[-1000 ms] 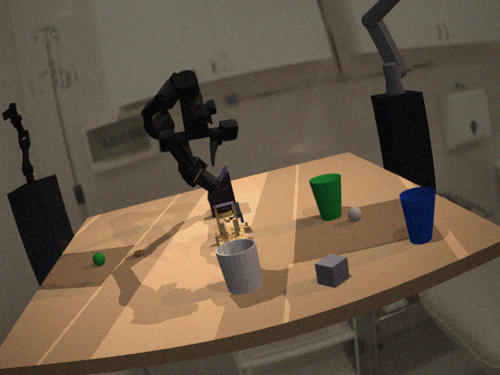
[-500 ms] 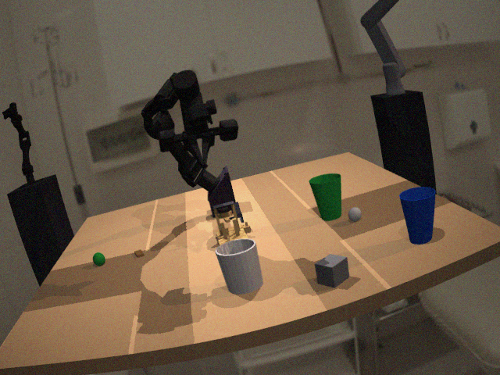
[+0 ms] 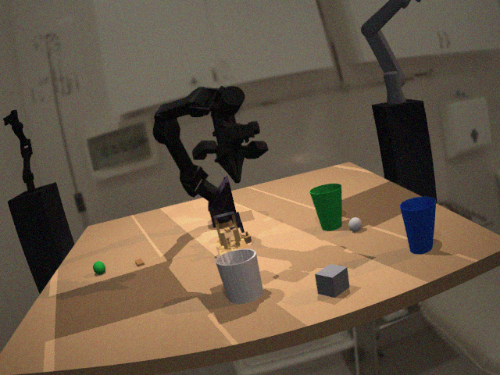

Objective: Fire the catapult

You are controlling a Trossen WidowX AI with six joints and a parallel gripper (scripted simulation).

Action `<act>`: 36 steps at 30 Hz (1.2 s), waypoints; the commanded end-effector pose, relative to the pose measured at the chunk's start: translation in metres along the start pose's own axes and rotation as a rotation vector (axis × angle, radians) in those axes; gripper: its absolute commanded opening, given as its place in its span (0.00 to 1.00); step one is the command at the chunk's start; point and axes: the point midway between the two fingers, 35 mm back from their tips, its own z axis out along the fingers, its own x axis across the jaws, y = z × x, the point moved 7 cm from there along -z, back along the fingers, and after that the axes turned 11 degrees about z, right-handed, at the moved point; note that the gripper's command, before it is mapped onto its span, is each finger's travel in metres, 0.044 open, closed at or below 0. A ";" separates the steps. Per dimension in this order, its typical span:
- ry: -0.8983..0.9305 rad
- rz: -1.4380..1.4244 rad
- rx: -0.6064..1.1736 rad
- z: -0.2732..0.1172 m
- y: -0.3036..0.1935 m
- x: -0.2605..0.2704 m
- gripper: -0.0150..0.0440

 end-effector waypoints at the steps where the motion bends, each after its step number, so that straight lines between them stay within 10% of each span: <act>1: -0.007 -0.125 0.042 -0.001 -0.014 0.022 0.25; 36: -0.112 -1.209 0.434 -0.013 -0.176 0.140 0.25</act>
